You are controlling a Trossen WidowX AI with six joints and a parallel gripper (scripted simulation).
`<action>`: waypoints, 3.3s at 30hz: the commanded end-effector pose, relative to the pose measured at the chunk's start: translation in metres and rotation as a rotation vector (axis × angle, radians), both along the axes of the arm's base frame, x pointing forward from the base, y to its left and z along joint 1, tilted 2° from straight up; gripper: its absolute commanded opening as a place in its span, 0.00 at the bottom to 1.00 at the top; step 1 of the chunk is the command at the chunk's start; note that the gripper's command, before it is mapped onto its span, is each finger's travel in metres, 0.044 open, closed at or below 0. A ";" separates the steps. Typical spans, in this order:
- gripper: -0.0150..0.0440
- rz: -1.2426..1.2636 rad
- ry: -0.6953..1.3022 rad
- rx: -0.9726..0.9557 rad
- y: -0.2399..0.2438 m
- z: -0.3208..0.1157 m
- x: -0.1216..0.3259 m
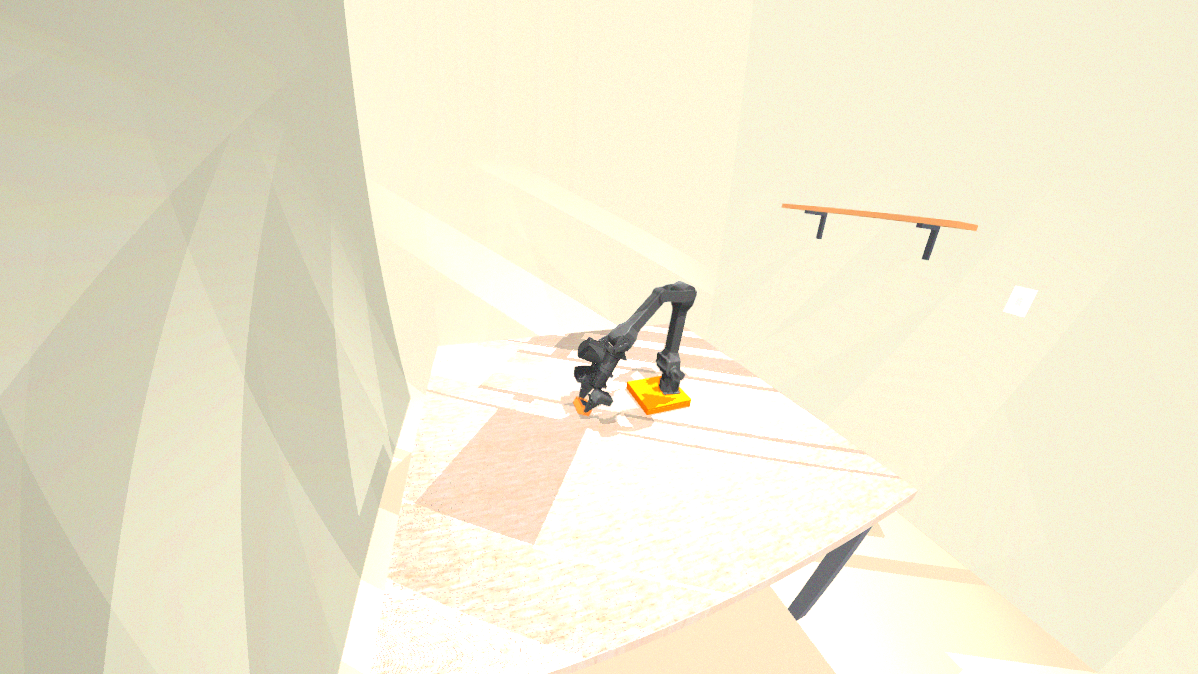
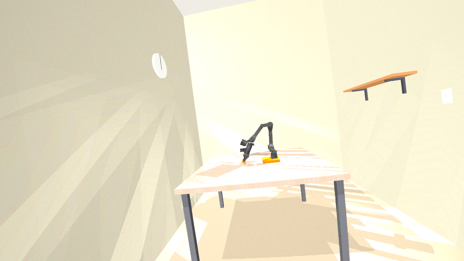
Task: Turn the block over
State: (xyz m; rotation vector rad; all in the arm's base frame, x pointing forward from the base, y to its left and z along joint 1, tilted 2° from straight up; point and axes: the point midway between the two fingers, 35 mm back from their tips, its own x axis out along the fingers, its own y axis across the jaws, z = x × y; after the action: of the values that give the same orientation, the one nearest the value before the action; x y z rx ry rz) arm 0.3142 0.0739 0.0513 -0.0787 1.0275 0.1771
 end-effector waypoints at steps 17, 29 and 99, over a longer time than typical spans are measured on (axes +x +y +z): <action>0.25 -0.010 -0.202 0.035 0.002 -0.018 0.010; 0.25 -0.011 -0.350 0.060 0.004 -0.036 0.018; 1.00 -0.022 -0.695 0.127 -0.002 -0.027 -0.008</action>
State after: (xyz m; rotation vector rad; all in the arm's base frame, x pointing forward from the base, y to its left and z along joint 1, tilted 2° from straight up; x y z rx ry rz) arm 0.3072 0.0728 0.0242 -0.0028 0.3236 0.1807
